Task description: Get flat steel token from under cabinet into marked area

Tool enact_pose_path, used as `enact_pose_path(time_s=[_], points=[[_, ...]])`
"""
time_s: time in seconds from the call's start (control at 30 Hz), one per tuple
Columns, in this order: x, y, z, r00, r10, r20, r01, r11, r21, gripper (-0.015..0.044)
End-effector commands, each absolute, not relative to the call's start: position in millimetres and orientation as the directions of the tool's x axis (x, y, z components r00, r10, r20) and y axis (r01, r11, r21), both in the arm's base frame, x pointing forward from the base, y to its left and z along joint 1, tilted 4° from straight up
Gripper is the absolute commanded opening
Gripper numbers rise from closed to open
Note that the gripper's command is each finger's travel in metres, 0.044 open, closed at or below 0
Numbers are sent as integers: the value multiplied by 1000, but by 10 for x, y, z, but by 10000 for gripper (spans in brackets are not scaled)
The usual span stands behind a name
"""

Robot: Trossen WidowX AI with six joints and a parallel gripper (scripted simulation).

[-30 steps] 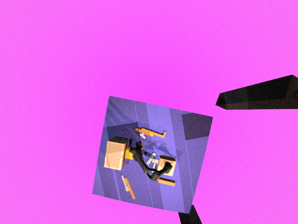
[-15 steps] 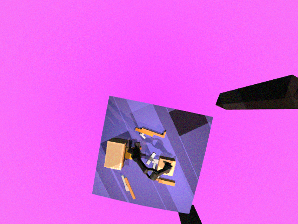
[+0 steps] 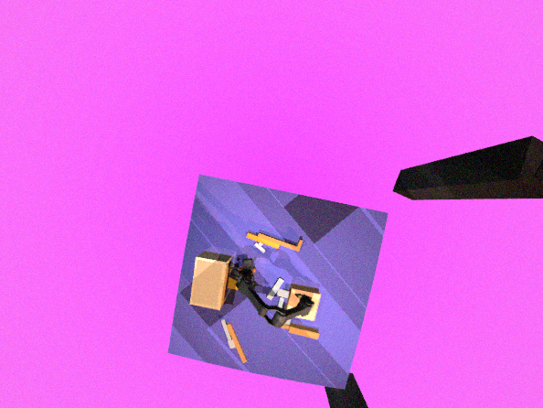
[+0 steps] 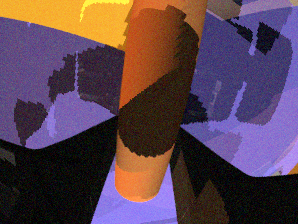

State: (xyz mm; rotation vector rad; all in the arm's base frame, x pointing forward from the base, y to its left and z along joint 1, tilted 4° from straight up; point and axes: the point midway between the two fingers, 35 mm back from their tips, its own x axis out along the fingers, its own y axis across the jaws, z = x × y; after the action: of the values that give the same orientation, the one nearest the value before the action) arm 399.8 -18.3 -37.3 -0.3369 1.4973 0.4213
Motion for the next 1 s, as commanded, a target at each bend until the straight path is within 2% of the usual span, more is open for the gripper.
enact_pose_path(time_s=[0.0, 0.97], points=[[4046, -165, -367, 27, 60, -998, -466, 884, 40, 0], [4177, 21, -365, 28, 61, -998, -466, 884, 41, 0]])
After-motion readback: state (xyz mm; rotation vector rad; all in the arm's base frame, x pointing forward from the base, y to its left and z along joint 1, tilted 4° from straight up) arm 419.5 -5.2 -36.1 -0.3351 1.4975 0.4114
